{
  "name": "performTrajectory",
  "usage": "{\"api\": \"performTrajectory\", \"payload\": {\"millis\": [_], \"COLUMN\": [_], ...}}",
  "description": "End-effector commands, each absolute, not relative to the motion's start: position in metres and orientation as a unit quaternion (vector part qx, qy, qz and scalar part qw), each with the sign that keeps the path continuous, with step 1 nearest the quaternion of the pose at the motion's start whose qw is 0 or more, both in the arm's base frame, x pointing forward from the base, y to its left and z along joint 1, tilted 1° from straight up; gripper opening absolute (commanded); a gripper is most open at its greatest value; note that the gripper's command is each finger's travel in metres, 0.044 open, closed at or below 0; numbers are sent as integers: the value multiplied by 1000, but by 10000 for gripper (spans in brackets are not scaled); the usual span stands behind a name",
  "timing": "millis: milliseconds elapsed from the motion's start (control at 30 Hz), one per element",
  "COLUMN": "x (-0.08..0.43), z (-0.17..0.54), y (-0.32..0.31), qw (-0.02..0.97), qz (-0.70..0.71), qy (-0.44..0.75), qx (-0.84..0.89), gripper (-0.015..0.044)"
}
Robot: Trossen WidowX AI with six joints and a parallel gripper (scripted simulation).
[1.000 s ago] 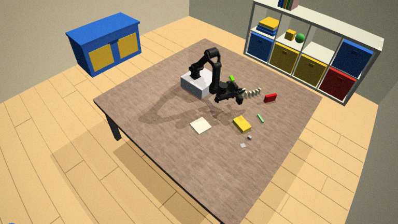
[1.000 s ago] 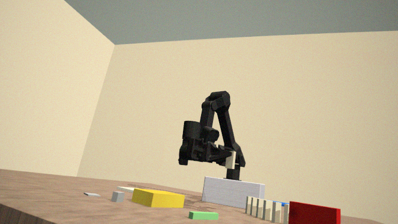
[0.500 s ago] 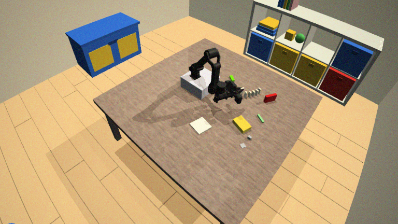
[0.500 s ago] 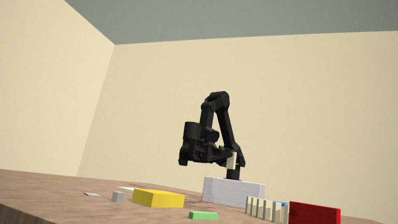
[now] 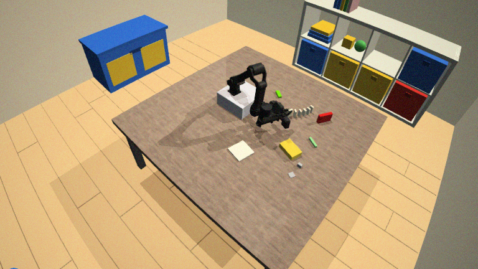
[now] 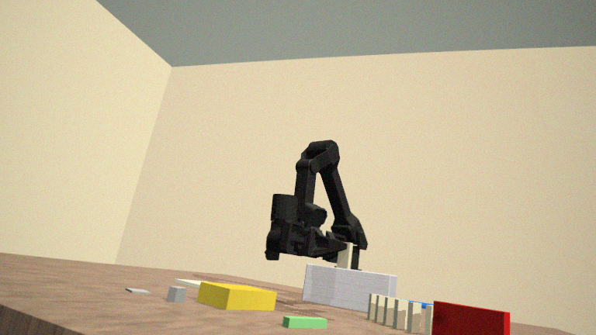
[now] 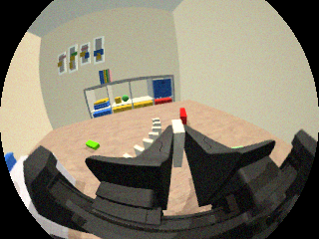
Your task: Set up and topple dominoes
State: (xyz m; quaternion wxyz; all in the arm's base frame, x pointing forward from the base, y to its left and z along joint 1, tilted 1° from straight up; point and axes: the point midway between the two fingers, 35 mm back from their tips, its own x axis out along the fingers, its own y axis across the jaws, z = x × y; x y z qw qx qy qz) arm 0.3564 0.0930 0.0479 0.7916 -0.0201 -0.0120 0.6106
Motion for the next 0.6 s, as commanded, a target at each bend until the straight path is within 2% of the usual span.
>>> {"api": "performTrajectory", "payload": {"millis": [0, 567], "x": [360, 358], "z": [34, -33], "y": [93, 97], "qw": [791, 789], "qz": [611, 612], "qy": [-18, -23], "qx": [-29, -47], "gripper": [29, 29]}}
